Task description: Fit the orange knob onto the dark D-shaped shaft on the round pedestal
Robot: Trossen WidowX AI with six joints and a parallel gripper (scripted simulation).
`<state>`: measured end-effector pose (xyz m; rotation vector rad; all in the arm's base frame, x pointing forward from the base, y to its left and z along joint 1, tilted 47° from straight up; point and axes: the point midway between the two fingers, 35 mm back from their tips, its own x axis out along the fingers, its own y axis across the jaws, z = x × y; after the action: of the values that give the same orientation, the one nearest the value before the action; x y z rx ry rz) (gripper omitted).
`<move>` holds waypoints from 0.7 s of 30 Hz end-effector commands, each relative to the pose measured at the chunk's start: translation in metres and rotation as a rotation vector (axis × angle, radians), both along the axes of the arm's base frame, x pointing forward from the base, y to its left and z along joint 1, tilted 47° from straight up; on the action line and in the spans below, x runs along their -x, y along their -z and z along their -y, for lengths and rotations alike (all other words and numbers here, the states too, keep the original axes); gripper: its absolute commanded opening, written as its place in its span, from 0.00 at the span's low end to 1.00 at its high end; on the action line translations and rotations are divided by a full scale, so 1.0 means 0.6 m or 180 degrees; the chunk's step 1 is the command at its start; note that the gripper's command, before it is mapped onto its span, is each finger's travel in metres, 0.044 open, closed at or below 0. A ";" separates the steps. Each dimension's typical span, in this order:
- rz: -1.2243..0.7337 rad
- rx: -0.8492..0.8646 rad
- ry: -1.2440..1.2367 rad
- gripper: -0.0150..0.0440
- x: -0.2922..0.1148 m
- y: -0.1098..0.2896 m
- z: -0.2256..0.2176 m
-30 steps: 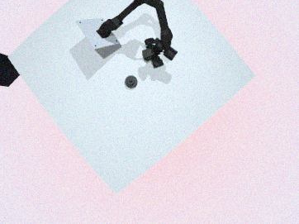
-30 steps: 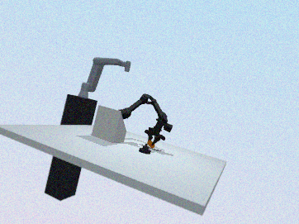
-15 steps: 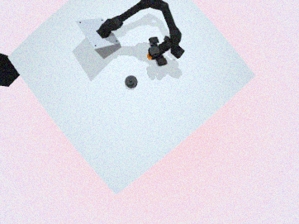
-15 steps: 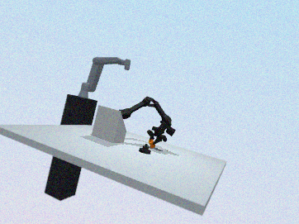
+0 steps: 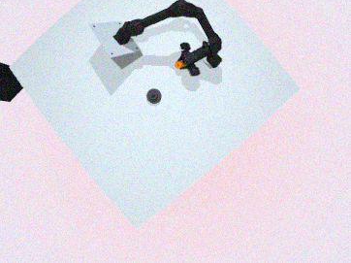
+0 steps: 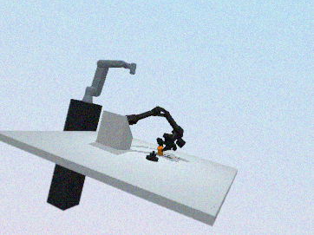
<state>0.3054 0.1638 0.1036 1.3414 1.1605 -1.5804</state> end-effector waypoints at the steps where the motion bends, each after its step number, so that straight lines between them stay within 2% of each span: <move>1: -0.0062 0.0218 -0.0028 0.56 -0.004 -0.004 -0.006; 7: -0.0165 0.0477 -0.0074 0.56 -0.007 -0.009 -0.014; 21: -0.0131 0.0426 -0.0065 0.56 -0.010 -0.016 -0.018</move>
<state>0.3099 0.1731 0.1110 1.2036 1.0714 -1.6476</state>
